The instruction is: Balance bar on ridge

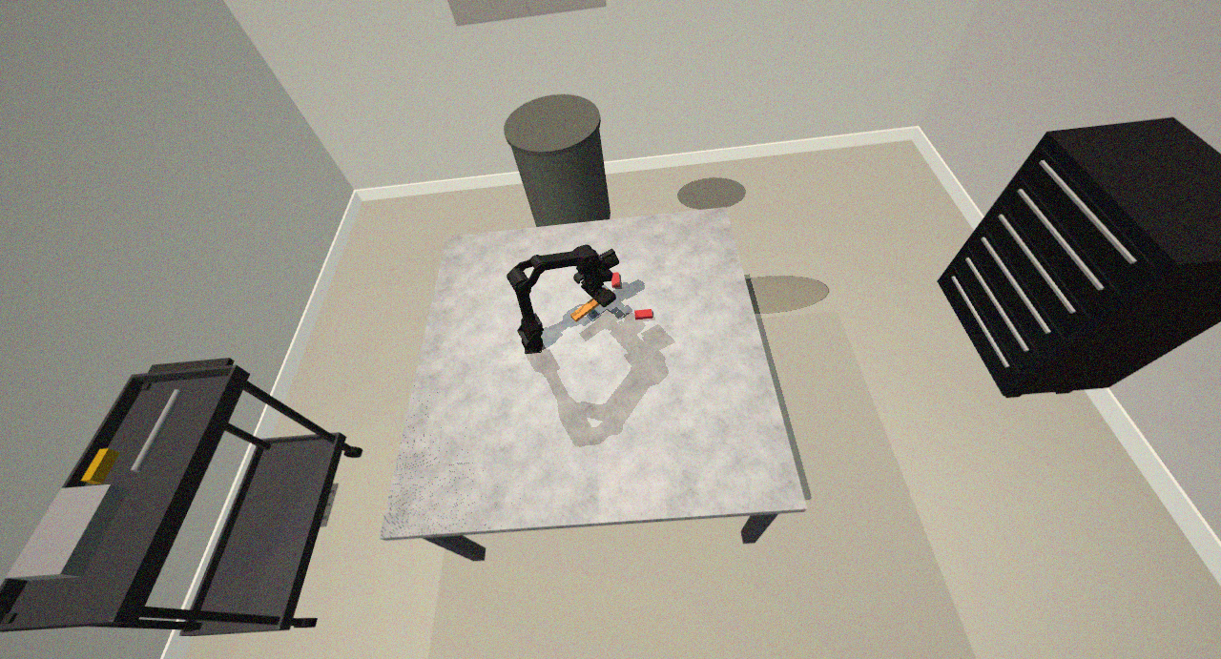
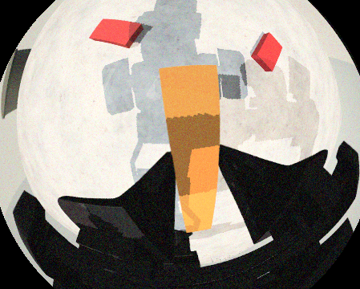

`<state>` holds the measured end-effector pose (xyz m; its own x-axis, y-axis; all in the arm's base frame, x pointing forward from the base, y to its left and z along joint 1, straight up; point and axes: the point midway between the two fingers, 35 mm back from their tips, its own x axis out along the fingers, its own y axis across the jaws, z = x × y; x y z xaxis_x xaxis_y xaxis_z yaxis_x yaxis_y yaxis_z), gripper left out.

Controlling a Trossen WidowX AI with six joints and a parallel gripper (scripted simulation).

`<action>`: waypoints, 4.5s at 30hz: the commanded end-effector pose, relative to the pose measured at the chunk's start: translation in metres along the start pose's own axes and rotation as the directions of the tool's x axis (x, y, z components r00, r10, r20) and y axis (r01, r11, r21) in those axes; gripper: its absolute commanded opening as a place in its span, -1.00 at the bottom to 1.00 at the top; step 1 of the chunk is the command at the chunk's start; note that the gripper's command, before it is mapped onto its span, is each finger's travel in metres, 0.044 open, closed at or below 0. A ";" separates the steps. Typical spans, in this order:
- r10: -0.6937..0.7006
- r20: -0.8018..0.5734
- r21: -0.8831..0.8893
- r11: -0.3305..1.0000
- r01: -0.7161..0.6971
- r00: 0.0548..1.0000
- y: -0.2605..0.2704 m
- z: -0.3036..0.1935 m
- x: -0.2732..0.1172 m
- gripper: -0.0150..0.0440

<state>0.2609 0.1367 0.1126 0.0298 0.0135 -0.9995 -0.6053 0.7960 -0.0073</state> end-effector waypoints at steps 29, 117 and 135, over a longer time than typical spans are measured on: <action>0.002 -0.003 0.000 1.000 -0.002 1.000 0.000 -0.001 0.002 -0.49; 0.002 -0.003 0.000 1.000 -0.002 1.000 0.000 -0.001 0.010 -0.49; 0.002 -0.003 0.000 1.000 -0.002 1.000 0.000 -0.001 0.011 -0.49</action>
<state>0.2606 0.1366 0.1038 0.0292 0.0149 -0.9995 -0.6049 0.7963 -0.0058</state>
